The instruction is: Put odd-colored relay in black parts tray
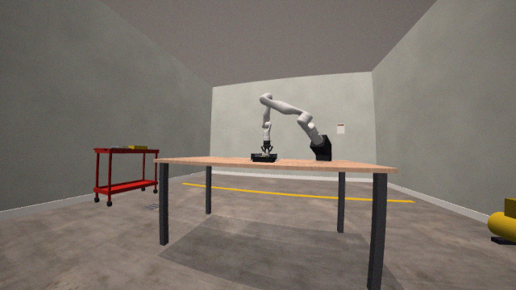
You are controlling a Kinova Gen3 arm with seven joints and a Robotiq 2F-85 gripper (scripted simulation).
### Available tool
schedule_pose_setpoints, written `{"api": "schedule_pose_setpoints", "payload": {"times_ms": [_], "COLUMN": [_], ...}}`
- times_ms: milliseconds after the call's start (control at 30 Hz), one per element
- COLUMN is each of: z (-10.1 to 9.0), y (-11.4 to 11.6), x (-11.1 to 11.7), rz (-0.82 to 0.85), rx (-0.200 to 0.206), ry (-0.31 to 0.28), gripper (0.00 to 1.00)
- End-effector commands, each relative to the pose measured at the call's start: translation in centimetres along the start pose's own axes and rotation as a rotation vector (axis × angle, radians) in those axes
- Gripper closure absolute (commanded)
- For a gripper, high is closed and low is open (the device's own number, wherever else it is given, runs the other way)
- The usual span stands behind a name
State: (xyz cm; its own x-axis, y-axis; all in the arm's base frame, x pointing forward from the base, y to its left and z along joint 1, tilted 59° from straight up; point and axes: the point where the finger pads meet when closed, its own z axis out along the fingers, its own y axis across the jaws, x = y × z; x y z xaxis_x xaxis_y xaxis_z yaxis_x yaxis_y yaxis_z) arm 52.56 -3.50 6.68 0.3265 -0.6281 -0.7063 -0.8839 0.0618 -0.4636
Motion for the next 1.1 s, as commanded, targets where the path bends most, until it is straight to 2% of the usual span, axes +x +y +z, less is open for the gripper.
{"api": "schedule_pose_setpoints", "payload": {"times_ms": [0,767,1067], "z": [-0.10,-0.12,-0.12], "y": [-0.04,-0.16,-0.17], "x": [0.06,0.06,0.06], "rz": [0.000,0.000,0.000], "rx": [-0.004,-0.046,-0.051], "ry": [0.002,0.002,0.002], "gripper": [1.00,1.00,1.00]}}
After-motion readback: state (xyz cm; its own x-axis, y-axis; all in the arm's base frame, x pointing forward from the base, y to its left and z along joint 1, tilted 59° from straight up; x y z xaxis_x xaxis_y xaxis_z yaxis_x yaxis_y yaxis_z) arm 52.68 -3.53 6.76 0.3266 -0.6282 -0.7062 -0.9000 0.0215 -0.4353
